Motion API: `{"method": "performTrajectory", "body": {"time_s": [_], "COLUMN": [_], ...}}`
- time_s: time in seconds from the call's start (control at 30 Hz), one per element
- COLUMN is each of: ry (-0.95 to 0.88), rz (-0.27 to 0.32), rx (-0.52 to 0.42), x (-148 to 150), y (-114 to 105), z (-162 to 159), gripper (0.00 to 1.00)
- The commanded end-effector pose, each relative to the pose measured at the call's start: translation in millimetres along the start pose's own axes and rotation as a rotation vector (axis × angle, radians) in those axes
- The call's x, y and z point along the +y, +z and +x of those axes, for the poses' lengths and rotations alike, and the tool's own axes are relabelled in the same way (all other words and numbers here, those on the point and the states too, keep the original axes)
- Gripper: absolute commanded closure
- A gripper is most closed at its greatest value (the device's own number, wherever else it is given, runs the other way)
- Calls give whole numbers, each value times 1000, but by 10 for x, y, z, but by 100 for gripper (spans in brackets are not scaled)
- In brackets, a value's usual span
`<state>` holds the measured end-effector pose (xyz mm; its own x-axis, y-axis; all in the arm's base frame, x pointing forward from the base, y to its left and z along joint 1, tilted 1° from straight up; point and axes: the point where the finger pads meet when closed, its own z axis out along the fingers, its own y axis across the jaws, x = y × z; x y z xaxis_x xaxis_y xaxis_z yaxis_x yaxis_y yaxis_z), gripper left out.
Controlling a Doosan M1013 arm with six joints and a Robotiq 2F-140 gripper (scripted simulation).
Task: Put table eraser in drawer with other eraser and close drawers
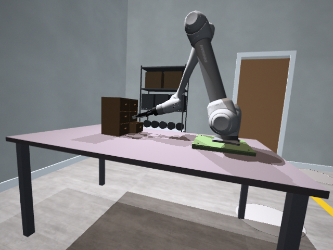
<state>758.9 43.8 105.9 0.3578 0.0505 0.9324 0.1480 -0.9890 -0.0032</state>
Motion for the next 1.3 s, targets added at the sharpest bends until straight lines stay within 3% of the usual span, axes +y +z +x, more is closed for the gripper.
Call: {"method": "performTrajectory", "body": {"time_s": [0.0, 0.3, 0.5, 0.77, 0.83, 1.27], "ry": [0, 0, 0, 0, 0, 0], "rz": [0, 0, 0, 0, 0, 0], "rx": [0, 0, 0, 0, 0, 0], "x": [0, 0, 0, 0, 0, 0], "y": [0, -32, -165, -525, -525, -1276], "z": [1, -8, -48, -157, -157, -382], "gripper": [0, 0, 0, 0, 0, 0]}}
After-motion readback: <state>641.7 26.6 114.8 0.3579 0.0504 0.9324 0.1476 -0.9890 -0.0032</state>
